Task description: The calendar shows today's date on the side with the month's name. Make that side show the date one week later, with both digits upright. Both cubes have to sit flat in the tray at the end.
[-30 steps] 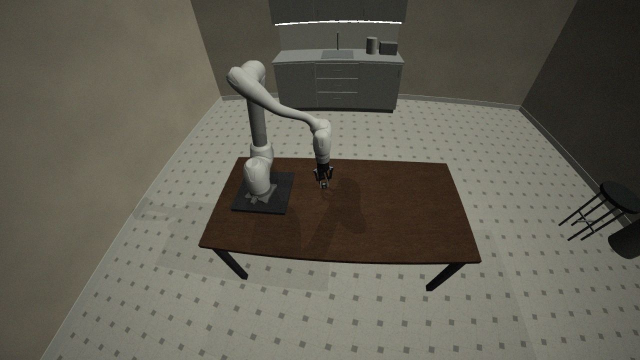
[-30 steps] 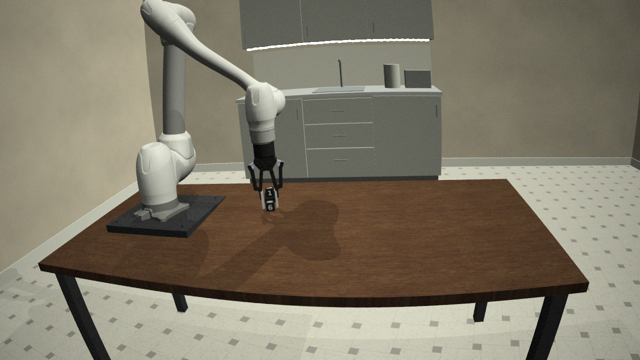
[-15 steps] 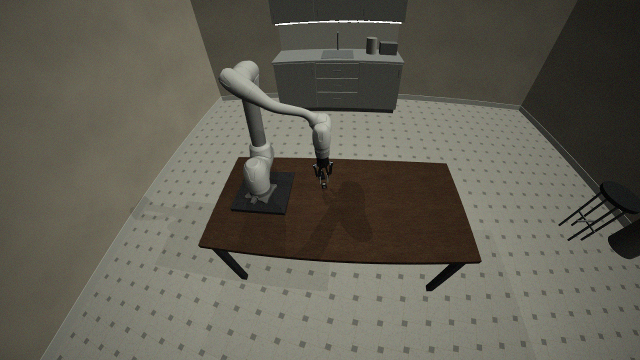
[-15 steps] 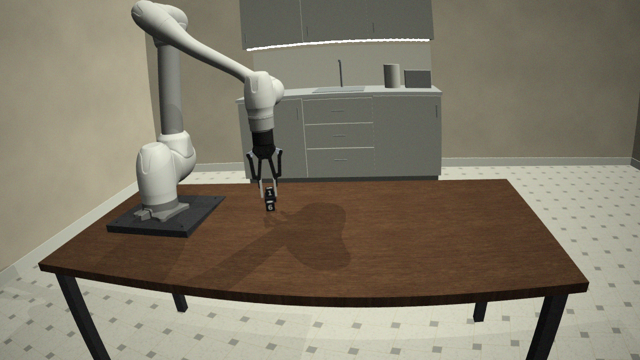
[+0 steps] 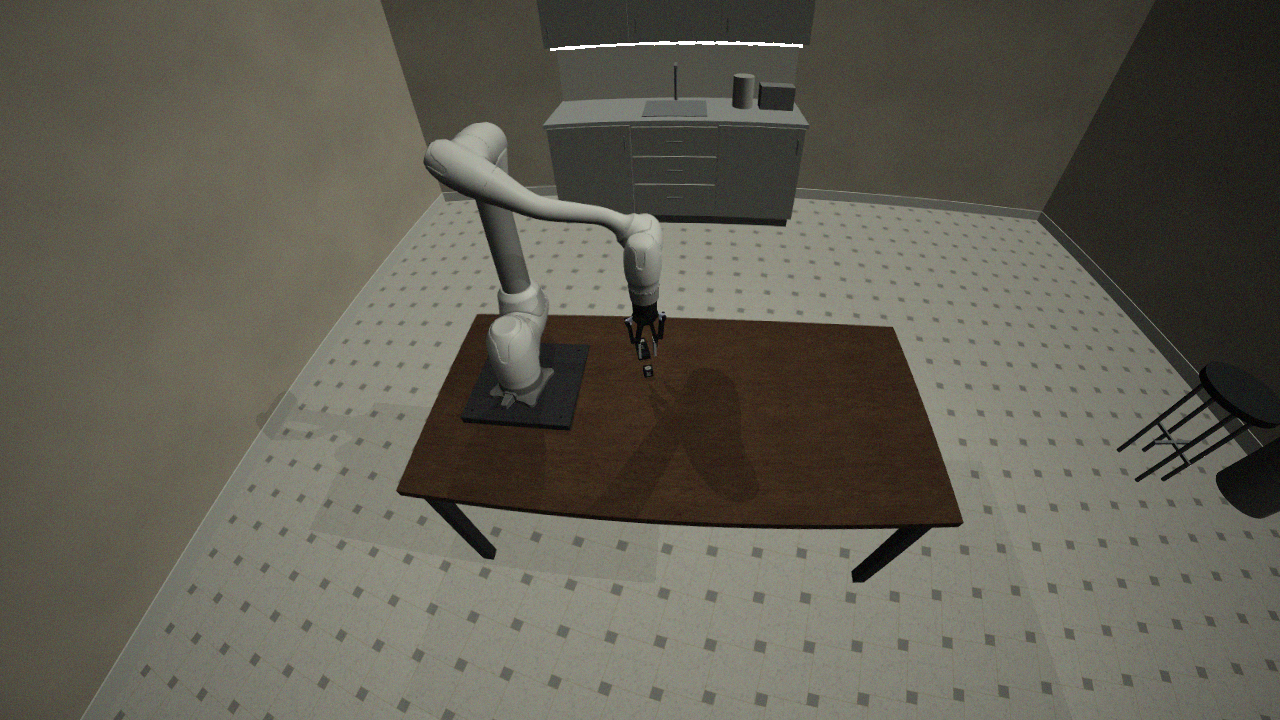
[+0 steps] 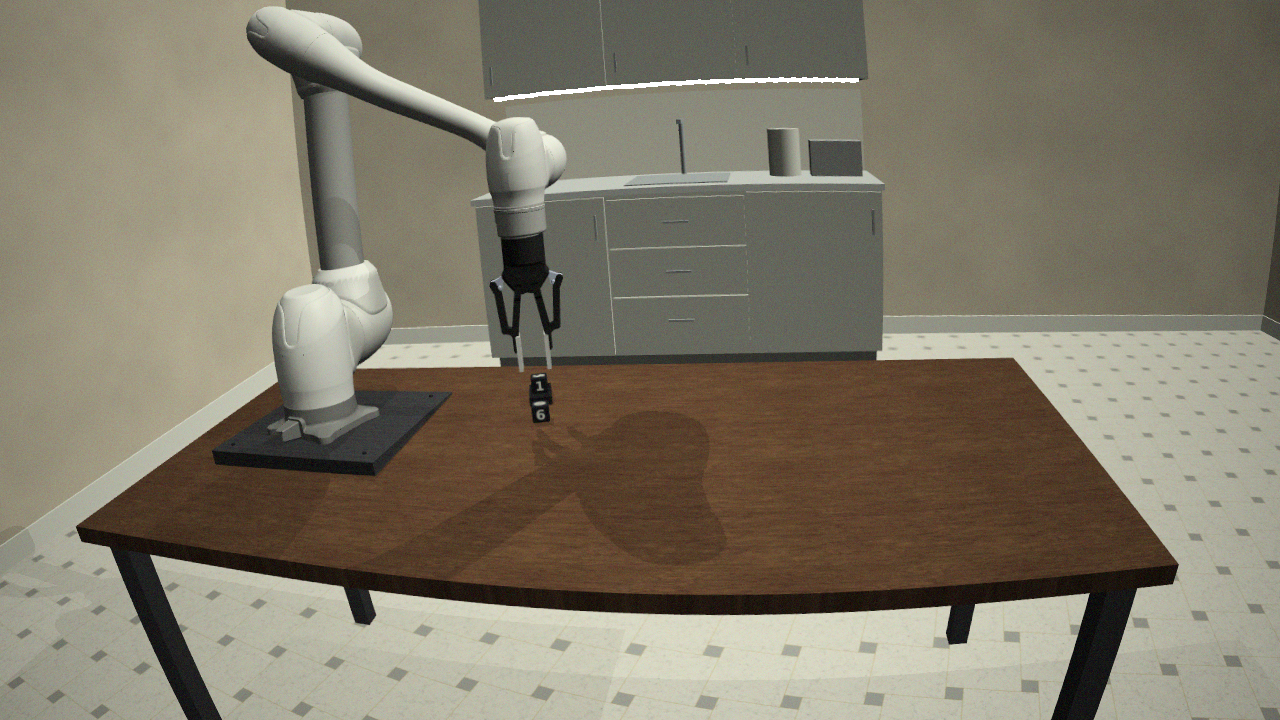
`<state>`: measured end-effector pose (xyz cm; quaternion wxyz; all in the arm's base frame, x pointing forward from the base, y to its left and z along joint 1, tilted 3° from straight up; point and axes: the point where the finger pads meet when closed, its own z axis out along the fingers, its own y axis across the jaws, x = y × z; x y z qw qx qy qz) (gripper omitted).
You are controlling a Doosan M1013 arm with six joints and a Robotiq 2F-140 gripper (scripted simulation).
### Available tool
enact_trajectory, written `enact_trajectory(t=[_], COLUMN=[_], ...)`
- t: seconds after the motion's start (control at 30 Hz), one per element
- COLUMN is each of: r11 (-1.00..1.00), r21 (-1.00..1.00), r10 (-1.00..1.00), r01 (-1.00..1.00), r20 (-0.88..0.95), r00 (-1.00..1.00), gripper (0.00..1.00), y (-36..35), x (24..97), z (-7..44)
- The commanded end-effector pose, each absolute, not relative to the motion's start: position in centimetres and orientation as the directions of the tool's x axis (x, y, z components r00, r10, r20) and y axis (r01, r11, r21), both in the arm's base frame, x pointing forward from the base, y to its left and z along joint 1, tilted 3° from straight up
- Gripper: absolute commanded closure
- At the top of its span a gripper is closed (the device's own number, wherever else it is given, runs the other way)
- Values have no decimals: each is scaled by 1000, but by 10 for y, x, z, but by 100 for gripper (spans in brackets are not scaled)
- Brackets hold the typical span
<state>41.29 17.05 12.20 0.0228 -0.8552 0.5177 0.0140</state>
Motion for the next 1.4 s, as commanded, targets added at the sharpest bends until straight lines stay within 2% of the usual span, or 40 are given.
enact_trajectory(t=[0.0, 0.93, 0.97, 1.37], r11=[-463, -456, -456, -456], r21=[-25, -24, -24, -24], r10=[-885, -888, -888, -888], r01=[-886, -890, -890, -890], r20=[-48, -48, -48, -48], r00=[464, 457, 457, 457], gripper=[0, 0, 64, 64], y=[170, 171, 171, 171], x=[413, 413, 413, 413], z=[122, 114, 114, 114])
